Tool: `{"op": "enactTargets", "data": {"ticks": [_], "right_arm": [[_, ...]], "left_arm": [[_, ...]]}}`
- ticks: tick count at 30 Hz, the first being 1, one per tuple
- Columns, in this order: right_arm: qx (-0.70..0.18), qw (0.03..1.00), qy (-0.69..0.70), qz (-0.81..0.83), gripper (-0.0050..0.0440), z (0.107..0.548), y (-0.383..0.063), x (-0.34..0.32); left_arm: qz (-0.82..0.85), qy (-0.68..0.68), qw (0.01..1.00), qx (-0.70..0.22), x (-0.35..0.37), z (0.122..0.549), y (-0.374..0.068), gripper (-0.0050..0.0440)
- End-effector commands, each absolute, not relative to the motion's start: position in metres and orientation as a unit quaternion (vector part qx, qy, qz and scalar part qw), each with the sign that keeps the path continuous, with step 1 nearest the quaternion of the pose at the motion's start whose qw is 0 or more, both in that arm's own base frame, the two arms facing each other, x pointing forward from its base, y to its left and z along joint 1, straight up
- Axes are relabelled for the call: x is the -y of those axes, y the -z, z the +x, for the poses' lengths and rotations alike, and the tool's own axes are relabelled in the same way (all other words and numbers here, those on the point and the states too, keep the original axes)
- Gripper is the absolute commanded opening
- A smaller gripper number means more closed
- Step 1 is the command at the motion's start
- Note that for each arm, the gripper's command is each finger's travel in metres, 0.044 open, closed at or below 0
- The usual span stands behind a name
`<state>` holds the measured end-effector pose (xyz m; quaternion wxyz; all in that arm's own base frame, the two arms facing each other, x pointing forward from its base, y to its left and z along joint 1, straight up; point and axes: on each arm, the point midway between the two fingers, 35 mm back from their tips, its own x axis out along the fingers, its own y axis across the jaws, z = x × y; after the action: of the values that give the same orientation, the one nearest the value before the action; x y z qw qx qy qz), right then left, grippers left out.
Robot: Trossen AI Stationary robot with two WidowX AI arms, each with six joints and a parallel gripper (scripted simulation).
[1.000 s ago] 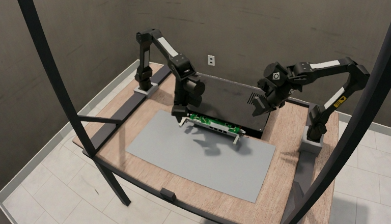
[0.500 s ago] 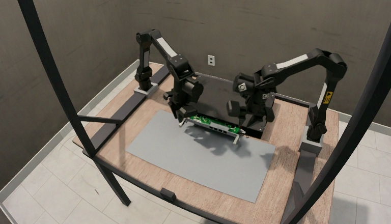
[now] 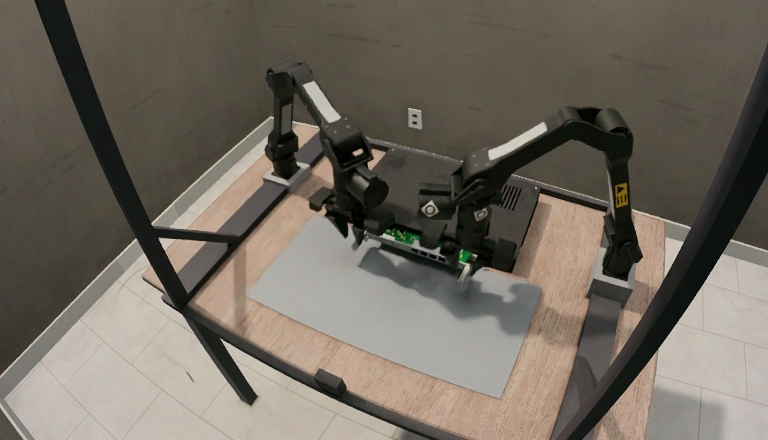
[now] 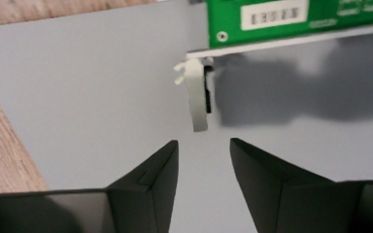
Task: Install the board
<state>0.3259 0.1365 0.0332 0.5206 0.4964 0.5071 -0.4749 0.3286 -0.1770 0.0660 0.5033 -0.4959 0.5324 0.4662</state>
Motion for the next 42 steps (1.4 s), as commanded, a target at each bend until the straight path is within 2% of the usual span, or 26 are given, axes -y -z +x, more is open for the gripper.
{"op": "enactTargets", "data": {"ticks": [1,8,13,23,25,35,39,42], "right_arm": [[-0.487,0.507,0.496,0.509,0.0150,0.338,-0.034,-0.138],[-0.488,0.504,0.502,0.506,0.0150,0.336,-0.029,-0.138],[-0.491,0.502,0.507,0.499,0.0148,0.329,-0.006,-0.135],[-0.490,0.504,0.502,0.504,0.0129,0.332,-0.001,-0.136],[-0.489,0.504,0.502,0.505,0.0081,0.333,-0.002,-0.136],[-0.489,0.505,0.499,0.507,0.0013,0.333,-0.004,-0.136],[-0.489,0.505,0.499,0.507,0.0000,0.333,-0.004,-0.136],[-0.495,0.510,0.493,0.502,0.0008,0.330,-0.006,-0.136]], "left_arm": [[-0.502,-0.491,0.509,-0.498,0.176,0.333,-0.071,0.0150],[-0.503,-0.497,0.508,-0.492,0.173,0.334,-0.070,0.0150],[-0.497,-0.503,0.506,-0.494,0.168,0.330,-0.048,0.0150],[-0.497,-0.502,0.507,-0.495,0.168,0.330,-0.038,0.0115],[-0.498,-0.500,0.507,-0.494,0.169,0.331,-0.039,0.0073],[-0.504,-0.494,0.508,-0.494,0.171,0.332,-0.046,0.0007],[-0.504,-0.494,0.508,-0.494,0.171,0.332,-0.046,0.0000],[-0.494,-0.481,0.520,-0.503,0.170,0.328,-0.048,0.0009]]}}
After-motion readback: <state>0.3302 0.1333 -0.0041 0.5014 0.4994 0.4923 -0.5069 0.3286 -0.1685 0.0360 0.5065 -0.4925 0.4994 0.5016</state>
